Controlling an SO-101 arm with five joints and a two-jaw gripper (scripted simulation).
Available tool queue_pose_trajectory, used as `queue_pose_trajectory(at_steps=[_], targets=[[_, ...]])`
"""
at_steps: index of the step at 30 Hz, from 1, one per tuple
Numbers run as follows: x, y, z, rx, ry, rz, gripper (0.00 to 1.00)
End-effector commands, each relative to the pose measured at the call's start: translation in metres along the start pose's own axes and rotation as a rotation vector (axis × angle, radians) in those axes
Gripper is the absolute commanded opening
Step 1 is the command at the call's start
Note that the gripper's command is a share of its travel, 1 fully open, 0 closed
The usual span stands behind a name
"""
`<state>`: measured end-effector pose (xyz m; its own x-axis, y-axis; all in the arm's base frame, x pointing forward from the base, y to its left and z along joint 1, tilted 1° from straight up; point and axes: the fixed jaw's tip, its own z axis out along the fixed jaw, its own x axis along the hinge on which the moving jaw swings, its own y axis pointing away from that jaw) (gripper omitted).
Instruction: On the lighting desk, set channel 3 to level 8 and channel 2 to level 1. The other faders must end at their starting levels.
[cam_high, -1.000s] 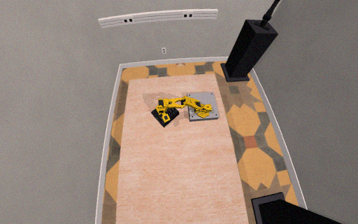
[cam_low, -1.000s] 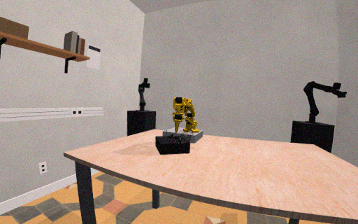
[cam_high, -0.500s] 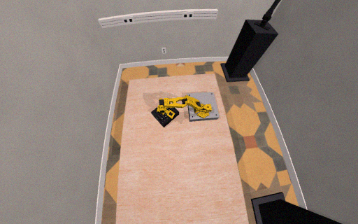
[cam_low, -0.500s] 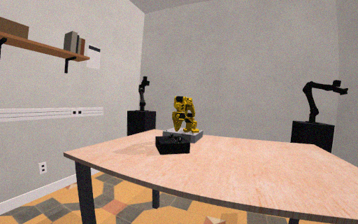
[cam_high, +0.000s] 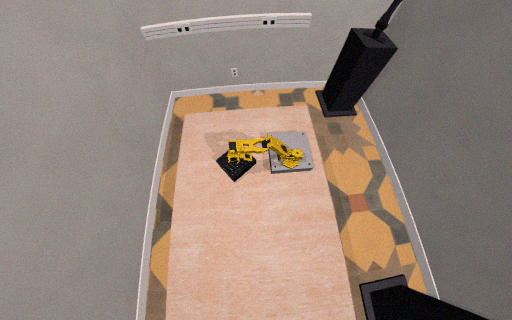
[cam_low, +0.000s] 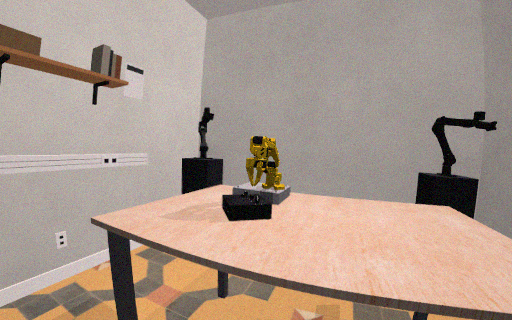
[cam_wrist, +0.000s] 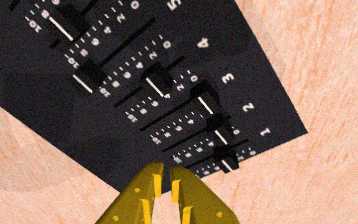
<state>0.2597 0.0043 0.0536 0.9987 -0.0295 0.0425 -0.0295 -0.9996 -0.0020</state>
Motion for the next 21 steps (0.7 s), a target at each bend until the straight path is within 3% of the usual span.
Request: queue_pose_trajectory(at_steps=[1, 13, 21], targets=[[-0.0041, -0.0018, -0.0030, 0.001, -0.007, -0.123, 0.00], [-0.0080, -0.0031, -0.0056, 0.005, -0.021, -0.444, 0.00], [-0.0095, -0.0037, -0.0064, 0.007, -0.025, -0.552, 0.00]])
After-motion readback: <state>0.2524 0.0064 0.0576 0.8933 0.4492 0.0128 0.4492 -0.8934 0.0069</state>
